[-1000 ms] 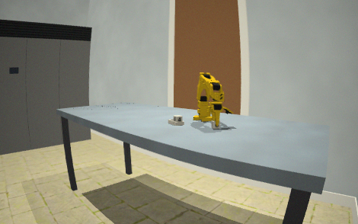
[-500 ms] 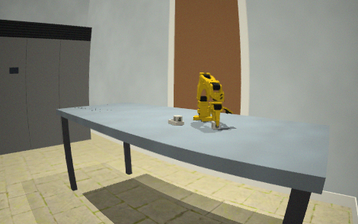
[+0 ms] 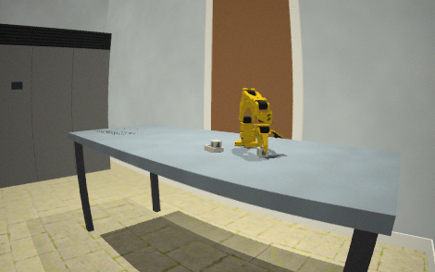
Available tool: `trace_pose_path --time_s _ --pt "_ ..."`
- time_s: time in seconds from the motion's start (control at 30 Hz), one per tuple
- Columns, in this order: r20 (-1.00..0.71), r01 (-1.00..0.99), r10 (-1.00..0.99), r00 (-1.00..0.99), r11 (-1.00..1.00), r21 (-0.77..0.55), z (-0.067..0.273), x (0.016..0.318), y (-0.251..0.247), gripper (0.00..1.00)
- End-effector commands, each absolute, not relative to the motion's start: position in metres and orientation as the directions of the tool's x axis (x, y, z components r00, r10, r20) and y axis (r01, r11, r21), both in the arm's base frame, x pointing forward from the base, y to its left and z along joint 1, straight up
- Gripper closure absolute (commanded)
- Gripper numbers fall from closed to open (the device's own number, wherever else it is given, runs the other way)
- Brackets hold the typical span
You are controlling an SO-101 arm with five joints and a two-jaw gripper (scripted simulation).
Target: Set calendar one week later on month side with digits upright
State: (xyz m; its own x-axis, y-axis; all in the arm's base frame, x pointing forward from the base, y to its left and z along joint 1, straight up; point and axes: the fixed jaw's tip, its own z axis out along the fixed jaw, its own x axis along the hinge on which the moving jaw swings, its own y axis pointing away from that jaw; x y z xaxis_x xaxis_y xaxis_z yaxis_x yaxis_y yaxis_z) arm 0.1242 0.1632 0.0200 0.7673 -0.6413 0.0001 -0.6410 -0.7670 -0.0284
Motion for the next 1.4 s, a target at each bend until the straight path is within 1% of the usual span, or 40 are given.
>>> trace_pose_path --time_s 0.0,0.37,1.0,1.37 --pt "-0.003 -0.639 -0.64 0.768 -0.767 -0.054 0.023 0.125 0.167 0.64" --pt "-0.003 -0.639 -0.64 0.768 -0.767 -0.054 0.028 0.125 0.167 0.64" --pt "-0.003 -0.639 -0.64 0.768 -0.767 -0.054 0.079 0.124 0.165 0.64" --pt "-0.003 -0.639 -0.64 0.768 -0.767 -0.054 0.083 0.123 0.165 0.64"
